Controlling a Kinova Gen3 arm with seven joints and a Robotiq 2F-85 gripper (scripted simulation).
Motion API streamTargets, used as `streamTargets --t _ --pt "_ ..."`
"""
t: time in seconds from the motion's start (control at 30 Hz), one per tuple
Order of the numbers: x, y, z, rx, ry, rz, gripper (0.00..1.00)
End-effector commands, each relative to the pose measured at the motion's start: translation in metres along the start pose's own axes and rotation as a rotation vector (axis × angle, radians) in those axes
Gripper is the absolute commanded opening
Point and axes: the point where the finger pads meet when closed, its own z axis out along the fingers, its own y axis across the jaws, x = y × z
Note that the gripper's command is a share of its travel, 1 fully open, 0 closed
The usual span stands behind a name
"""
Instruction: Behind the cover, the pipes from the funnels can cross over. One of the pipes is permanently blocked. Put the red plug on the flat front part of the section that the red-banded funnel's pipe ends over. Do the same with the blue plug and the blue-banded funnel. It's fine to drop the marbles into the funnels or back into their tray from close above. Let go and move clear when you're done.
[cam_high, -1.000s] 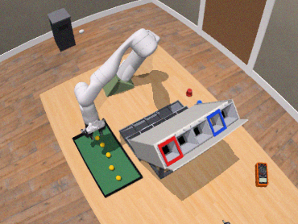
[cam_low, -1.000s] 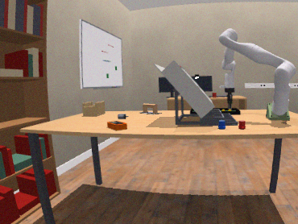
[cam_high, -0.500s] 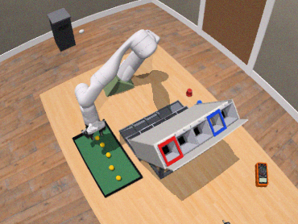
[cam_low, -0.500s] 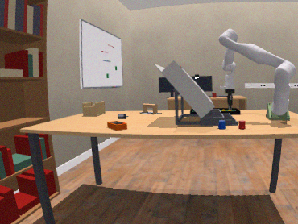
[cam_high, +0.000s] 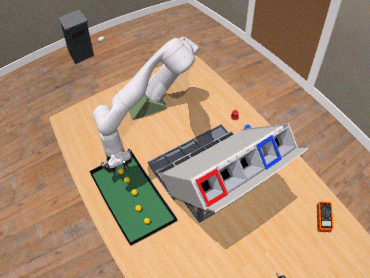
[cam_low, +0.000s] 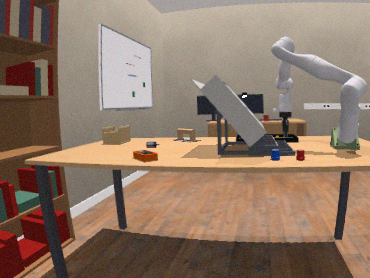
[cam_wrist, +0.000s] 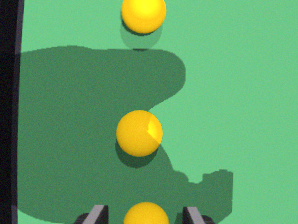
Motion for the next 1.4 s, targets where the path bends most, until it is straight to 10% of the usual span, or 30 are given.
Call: streamTargets --t 0.0,0.9,0.93,1.37 --pt "0.0001 0.0008 -0.0008 -0.002 0.001 0.0 0.5" --pt "0.0002 0.0011 0.0072 -0.002 0.001 0.0 0.5" --pt "0.0002 0.0011 0.0072 -0.002 0.001 0.0 0.0" --pt "0.0002 0.0011 0.0072 -0.002 0.001 0.0 0.0"
